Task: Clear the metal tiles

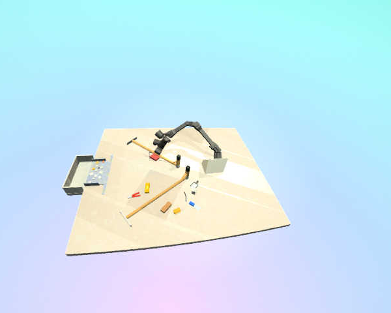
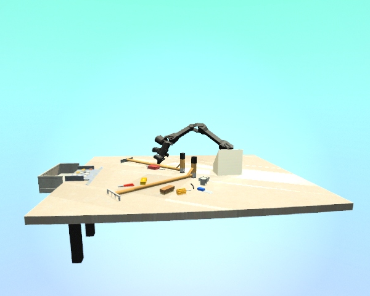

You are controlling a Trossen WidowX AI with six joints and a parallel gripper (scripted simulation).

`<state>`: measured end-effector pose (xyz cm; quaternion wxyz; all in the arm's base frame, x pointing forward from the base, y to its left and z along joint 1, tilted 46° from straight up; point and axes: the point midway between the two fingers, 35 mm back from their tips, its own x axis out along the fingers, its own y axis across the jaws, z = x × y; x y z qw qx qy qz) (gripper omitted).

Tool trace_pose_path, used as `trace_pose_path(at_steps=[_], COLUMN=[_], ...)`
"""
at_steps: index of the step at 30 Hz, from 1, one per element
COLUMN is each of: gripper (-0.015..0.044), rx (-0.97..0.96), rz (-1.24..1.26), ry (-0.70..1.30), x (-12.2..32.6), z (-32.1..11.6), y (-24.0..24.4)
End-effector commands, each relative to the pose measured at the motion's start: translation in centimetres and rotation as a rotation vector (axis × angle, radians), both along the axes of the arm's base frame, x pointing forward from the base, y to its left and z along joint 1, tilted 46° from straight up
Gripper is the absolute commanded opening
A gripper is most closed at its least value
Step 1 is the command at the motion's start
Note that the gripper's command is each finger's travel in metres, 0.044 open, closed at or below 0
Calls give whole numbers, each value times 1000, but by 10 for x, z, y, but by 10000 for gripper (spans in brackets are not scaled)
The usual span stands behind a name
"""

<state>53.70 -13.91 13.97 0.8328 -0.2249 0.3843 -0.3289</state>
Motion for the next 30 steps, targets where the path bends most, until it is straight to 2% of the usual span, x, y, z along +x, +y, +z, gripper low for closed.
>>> trace_pose_path(at_steps=[1, 30], gripper=[0, 0], rx=[0, 2], rz=[-5, -6], ry=[-1, -1], x=[4, 22], z=[-3, -16], y=[2, 18])
